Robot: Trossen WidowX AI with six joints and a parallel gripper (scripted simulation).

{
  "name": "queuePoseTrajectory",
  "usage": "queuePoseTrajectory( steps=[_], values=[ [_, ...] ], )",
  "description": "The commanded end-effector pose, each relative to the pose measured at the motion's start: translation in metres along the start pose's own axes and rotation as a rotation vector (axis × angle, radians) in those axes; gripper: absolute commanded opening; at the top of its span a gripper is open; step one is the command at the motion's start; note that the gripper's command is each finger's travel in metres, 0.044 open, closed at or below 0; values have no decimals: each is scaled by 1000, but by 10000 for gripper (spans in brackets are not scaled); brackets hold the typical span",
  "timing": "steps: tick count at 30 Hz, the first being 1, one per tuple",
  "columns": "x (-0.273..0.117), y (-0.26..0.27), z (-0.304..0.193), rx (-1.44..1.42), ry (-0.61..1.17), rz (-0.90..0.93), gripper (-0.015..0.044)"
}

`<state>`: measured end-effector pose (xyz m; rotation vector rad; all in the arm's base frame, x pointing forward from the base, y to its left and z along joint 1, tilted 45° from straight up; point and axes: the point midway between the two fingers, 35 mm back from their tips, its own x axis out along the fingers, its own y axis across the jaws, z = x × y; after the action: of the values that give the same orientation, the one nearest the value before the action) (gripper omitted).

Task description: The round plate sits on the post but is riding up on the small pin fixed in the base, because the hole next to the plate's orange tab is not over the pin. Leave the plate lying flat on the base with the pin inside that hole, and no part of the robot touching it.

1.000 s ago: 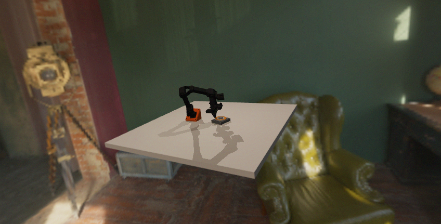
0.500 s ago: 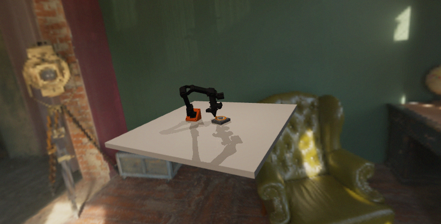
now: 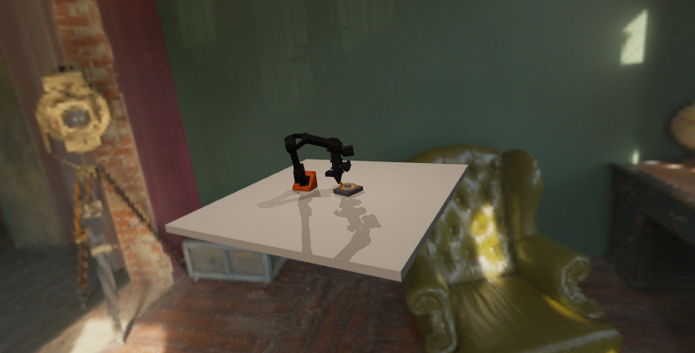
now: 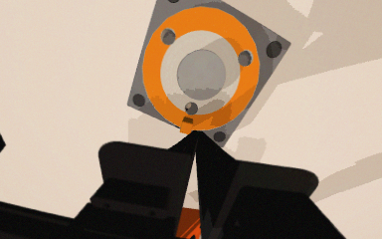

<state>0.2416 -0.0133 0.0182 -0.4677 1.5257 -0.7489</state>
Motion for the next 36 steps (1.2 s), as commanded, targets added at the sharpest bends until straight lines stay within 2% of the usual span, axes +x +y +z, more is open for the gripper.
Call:
queuePoseTrajectory(
  steps=[1, 9, 19, 36],
  values=[
    [1, 5, 1, 2, 4, 1, 0],
    [3, 9, 1, 3, 4, 1, 0],
    [-41, 7, -2, 2, 5, 3, 0],
    [-33, 8, -2, -11, 7, -4, 0]
  ],
)
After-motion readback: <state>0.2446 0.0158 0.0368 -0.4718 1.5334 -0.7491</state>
